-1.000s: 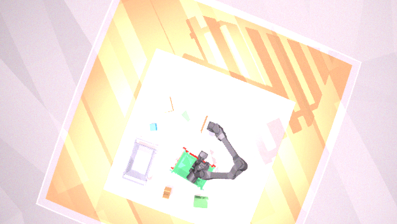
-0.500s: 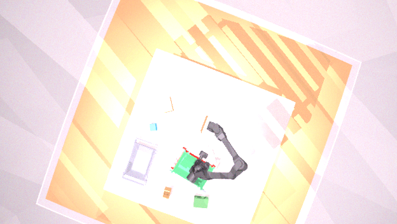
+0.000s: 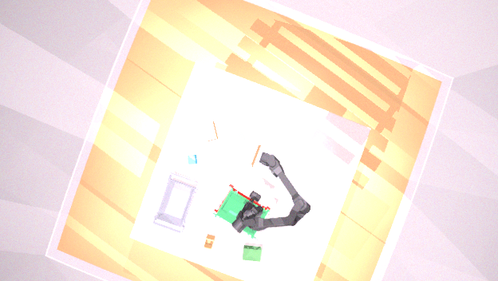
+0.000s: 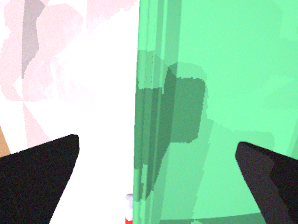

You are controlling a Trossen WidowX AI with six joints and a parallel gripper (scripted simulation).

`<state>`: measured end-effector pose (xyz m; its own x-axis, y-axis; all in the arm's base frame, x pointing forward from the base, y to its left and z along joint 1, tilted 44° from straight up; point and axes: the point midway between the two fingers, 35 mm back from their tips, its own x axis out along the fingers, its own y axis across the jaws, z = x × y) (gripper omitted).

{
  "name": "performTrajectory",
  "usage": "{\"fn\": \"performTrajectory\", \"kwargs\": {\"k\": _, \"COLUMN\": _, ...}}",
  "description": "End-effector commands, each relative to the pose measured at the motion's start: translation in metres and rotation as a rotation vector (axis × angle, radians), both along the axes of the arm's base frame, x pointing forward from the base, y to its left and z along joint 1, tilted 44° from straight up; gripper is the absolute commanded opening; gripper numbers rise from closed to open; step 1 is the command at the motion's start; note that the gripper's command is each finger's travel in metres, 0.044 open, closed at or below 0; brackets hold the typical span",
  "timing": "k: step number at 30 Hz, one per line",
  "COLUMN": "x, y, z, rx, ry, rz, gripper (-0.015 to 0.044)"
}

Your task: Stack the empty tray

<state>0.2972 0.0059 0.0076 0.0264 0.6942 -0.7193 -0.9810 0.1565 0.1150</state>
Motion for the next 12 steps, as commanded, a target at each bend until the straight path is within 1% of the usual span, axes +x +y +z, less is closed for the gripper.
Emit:
{"fn": "performTrajectory", "kwargs": {"k": 1, "x": 0.001, "y": -0.023, "z": 0.021, "rx": -0.008, "ry": -0.008, "rz": -0.002, "gripper": 0.0440}}
{"fn": "performTrajectory", "kwargs": {"k": 7, "x": -0.005, "y": -0.050, "z": 0.053, "rx": -0.003, "ry": -0.006, "rz": -0.002, "gripper": 0.0440}}
{"fn": "performTrajectory", "kwargs": {"k": 12, "x": -0.009, "y": -0.047, "z": 0.051, "rx": -0.002, "ry": -0.007, "rz": -0.006, "gripper": 0.0440}}
